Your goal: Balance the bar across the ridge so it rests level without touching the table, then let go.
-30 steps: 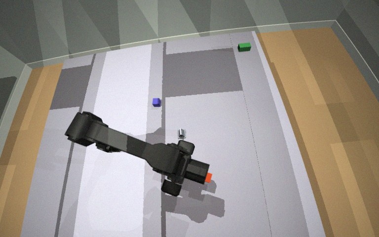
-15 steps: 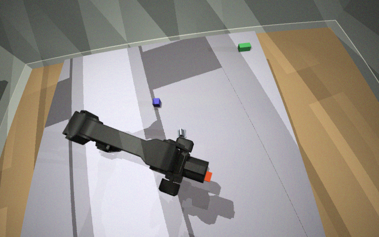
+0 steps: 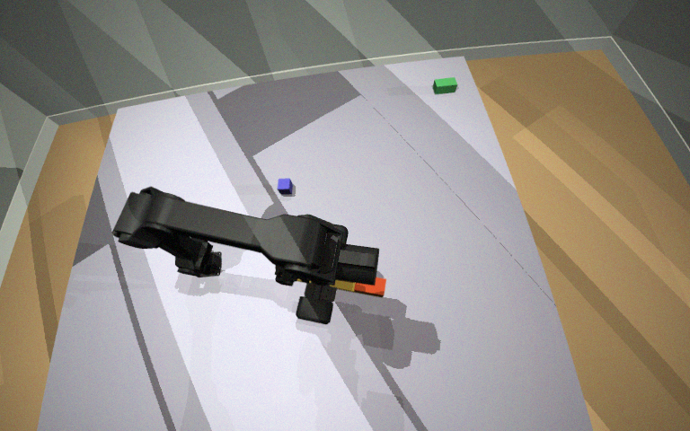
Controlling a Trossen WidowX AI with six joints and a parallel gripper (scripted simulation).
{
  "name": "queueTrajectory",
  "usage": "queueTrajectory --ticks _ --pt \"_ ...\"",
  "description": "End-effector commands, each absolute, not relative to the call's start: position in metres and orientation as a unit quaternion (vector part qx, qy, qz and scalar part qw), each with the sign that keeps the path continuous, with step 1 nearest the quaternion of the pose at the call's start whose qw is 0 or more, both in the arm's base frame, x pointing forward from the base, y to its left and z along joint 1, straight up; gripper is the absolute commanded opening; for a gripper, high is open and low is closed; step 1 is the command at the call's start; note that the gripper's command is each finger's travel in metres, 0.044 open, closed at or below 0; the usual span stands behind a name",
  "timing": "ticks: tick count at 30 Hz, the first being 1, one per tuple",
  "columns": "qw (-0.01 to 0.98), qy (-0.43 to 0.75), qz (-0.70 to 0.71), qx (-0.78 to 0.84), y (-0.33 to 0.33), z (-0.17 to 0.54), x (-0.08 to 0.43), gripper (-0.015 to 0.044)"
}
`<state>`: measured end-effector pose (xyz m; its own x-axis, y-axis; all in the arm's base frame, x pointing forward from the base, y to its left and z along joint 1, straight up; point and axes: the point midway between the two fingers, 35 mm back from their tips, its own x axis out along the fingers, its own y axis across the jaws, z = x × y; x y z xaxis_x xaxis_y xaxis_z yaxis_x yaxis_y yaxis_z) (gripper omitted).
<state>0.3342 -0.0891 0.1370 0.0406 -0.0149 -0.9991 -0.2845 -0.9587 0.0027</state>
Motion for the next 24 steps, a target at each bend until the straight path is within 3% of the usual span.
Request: queueTrajectory --ticks 1,24 --pt "0.088 0.093 0.683 -0.719 -0.072 0.142 0.332 0.0000" --pt "0.015 0.013 0.696 -0.718 0.014 0.142 0.310 0.0000"
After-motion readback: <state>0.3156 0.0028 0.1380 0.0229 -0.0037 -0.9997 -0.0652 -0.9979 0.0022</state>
